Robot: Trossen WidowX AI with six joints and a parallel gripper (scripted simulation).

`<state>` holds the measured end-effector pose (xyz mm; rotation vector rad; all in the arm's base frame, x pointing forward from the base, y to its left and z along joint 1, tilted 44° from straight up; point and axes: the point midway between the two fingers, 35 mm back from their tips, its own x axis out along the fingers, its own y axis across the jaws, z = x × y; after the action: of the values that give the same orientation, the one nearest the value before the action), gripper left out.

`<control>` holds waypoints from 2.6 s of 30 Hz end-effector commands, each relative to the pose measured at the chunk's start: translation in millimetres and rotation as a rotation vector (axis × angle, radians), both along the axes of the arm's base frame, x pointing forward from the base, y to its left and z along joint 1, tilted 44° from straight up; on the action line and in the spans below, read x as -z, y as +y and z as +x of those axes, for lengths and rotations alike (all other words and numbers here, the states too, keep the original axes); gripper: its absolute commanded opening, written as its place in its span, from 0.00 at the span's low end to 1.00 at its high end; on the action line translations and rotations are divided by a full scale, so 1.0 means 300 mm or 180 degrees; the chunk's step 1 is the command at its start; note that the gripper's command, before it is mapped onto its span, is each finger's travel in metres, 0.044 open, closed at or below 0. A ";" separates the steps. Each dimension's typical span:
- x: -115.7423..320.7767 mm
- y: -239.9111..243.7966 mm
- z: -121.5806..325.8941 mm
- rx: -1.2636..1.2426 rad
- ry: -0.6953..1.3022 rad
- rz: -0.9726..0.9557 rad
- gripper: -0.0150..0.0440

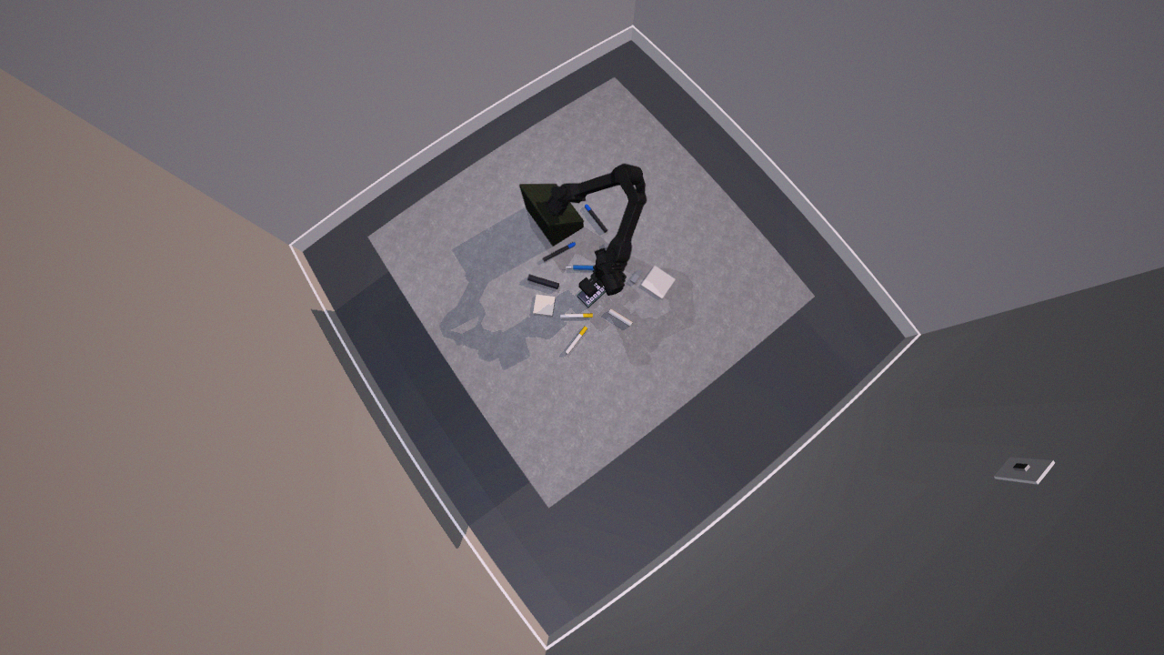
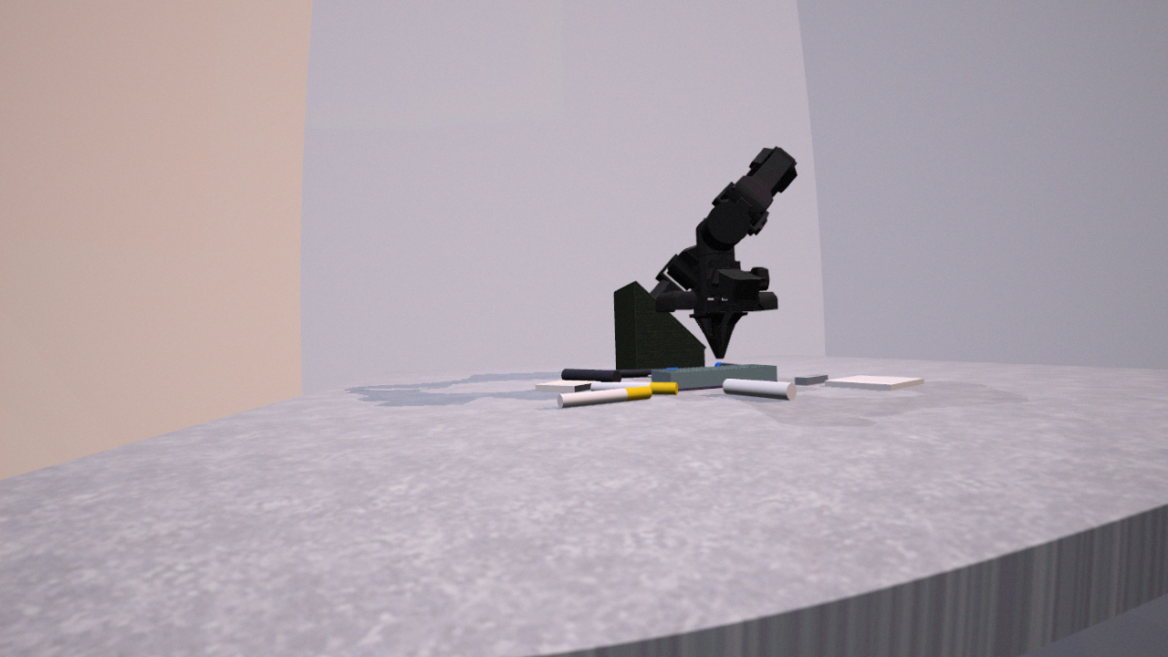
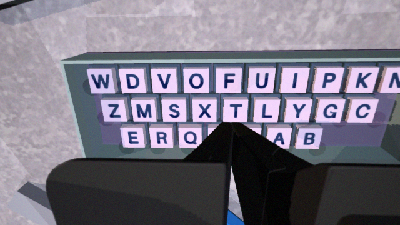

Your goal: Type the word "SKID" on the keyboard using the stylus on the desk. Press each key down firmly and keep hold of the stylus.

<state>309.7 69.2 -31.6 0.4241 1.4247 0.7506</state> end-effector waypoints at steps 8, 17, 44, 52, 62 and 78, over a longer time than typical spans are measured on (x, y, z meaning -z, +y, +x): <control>0.022 -0.023 0.007 -0.0031 -0.0023 0.0001 0.25; 0.155 -0.166 0.052 -0.0031 -0.0029 -0.0010 0.25; 0.115 -0.124 -0.059 -0.0031 -0.0021 -0.0007 0.25; -0.043 0.043 -0.111 -0.0031 -0.0014 0.0006 0.25; -0.043 0.043 -0.111 -0.0031 -0.0014 0.0006 0.25; -0.175 -0.086 -0.097 0.0000 -0.0032 0.0002 0.25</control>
<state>279.7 43.8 21.3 0.4203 1.4198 0.7558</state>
